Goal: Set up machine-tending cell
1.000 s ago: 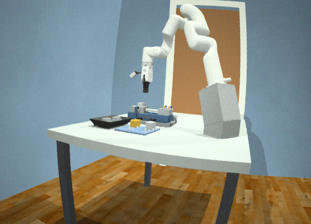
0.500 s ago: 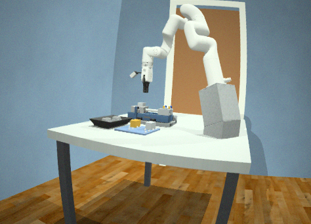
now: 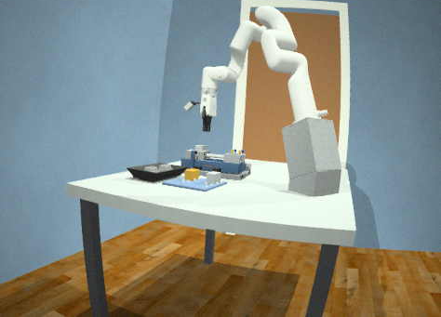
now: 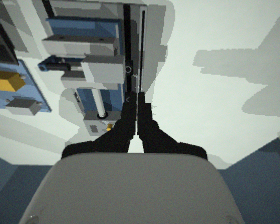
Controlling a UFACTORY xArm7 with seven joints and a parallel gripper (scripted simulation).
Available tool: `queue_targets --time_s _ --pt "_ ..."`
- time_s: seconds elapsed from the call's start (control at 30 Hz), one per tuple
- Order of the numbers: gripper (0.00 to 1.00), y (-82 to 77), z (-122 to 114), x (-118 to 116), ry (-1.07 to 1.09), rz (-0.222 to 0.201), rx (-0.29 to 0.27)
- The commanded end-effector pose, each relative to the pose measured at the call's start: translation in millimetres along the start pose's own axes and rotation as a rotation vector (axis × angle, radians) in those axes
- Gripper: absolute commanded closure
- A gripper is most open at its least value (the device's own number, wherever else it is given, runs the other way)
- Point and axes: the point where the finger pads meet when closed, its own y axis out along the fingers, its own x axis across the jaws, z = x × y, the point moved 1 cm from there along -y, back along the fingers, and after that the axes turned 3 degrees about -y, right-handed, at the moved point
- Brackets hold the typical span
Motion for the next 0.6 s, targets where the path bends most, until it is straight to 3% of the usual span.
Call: queue_targets --time_s 0.0,0.57 --pt "1.00 1.3 1 1 0.000 -0.002 0.003" --pt "1.00 21.9 2 1 0.000 -0.002 0.003"
